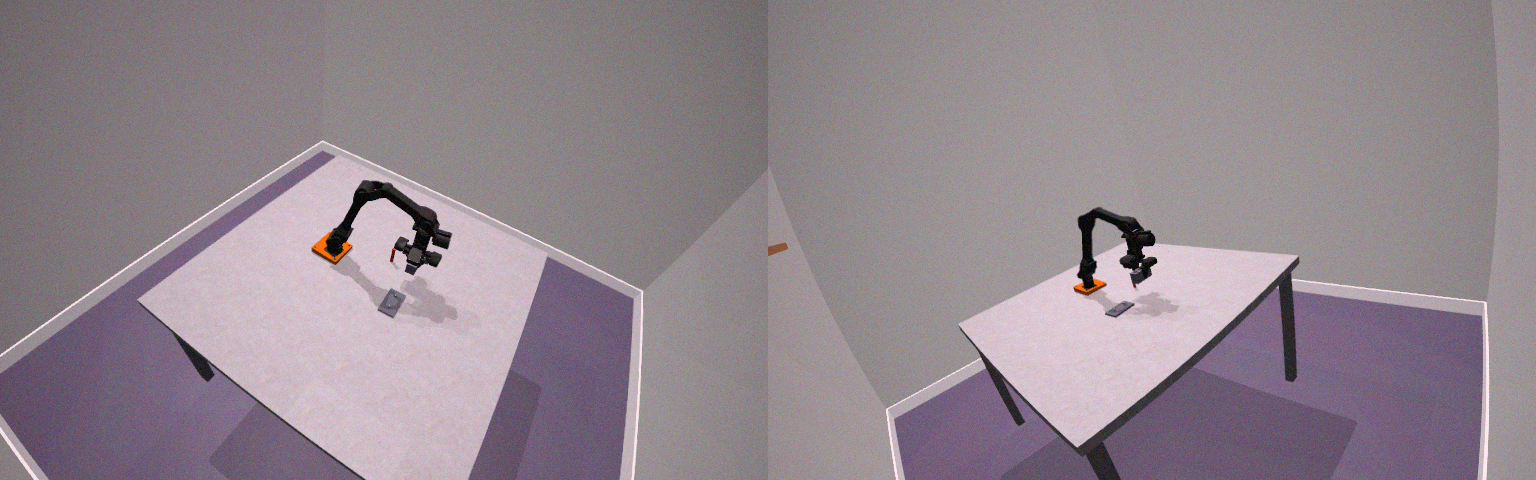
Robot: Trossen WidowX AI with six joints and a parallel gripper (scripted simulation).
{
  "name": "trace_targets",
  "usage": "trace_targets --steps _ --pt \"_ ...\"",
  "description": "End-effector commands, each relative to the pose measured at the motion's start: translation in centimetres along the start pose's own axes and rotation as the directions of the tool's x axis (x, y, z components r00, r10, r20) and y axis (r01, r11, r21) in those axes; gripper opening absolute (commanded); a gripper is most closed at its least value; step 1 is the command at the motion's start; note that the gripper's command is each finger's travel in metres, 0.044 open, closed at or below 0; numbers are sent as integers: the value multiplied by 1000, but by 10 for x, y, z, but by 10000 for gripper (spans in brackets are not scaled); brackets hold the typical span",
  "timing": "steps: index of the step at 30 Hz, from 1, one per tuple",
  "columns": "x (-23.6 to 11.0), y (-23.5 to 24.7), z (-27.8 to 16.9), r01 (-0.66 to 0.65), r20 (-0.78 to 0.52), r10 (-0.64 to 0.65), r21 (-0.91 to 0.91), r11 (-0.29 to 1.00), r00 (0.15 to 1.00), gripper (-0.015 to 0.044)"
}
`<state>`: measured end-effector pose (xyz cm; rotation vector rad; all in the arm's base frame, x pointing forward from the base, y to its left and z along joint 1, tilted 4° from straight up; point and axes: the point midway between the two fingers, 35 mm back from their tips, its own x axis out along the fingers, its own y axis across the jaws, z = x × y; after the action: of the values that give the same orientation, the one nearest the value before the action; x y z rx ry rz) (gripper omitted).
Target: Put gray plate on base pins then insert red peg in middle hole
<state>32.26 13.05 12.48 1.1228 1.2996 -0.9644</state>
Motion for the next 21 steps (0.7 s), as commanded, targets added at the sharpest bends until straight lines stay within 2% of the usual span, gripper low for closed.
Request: trace_targets --steps 1,15,21 --pt "-15 0 0 -11 3 11 3 1000 1000 0" --pt "-59 -10 -2 -10 3 10 3 1000 1000 0" --pt "-57 -8 5 -10 4 10 3 1000 1000 0"
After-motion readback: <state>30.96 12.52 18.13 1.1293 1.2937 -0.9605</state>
